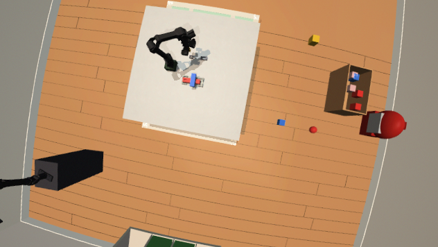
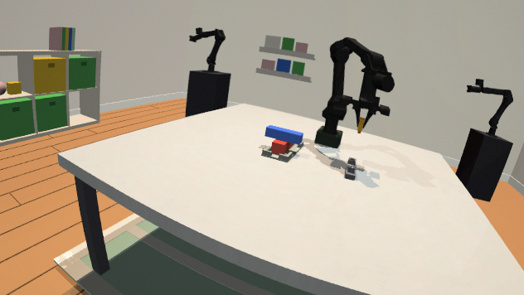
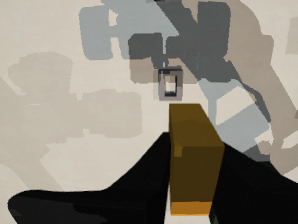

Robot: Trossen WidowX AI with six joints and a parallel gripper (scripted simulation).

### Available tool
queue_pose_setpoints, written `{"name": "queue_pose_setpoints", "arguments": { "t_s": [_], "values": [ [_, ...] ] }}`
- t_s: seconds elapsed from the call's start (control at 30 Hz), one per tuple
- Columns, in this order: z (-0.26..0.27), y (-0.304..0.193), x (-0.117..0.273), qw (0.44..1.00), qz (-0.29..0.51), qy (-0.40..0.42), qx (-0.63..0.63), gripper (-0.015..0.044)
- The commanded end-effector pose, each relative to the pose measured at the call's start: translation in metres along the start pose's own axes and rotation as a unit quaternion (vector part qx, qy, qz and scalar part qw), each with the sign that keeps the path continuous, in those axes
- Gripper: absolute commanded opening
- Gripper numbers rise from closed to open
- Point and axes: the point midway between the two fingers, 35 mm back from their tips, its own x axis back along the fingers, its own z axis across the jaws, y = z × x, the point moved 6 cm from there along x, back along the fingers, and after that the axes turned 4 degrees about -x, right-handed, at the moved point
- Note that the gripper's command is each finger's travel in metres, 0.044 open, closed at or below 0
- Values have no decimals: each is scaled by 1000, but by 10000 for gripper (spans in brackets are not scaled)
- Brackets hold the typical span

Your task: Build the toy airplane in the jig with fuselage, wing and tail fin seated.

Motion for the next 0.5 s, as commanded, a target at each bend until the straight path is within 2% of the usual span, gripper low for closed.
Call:
{"name": "queue_pose_setpoints", "arguments": {
  "t_s": [0.0,0.47],
  "values": [
    [-1,-1,13,1000,-7,7,-4,0],
    [-28,19,5,1000,-5,3,-1,0]
  ]
}}
